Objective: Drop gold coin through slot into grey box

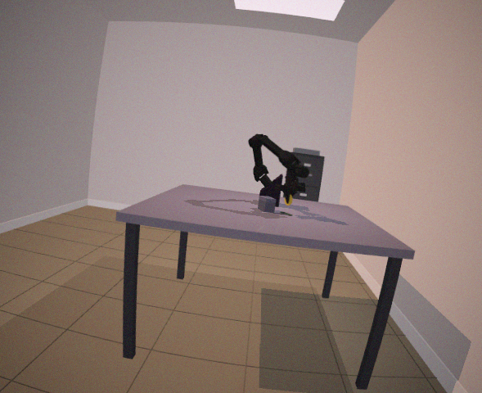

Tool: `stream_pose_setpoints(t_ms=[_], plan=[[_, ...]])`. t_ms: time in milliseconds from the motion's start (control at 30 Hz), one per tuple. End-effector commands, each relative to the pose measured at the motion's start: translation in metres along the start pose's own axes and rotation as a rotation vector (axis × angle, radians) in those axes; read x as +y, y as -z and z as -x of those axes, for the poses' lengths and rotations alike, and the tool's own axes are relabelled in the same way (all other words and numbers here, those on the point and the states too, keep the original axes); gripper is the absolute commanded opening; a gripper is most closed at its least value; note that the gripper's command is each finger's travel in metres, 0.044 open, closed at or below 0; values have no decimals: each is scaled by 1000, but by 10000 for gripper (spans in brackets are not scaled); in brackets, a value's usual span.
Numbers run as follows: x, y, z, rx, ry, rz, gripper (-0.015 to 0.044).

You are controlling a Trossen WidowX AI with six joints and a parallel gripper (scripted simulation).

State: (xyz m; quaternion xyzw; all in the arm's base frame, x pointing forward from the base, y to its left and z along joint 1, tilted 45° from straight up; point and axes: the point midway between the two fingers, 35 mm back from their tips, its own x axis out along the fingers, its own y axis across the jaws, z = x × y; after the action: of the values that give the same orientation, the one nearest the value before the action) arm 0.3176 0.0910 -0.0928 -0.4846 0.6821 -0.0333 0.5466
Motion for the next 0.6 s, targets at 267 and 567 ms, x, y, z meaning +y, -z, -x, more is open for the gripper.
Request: stream_pose_setpoints(t_ms=[267,567], plan=[[0,0,33,-5,-4,-9,0],[2,3,44,-4,-4,-53,0]])
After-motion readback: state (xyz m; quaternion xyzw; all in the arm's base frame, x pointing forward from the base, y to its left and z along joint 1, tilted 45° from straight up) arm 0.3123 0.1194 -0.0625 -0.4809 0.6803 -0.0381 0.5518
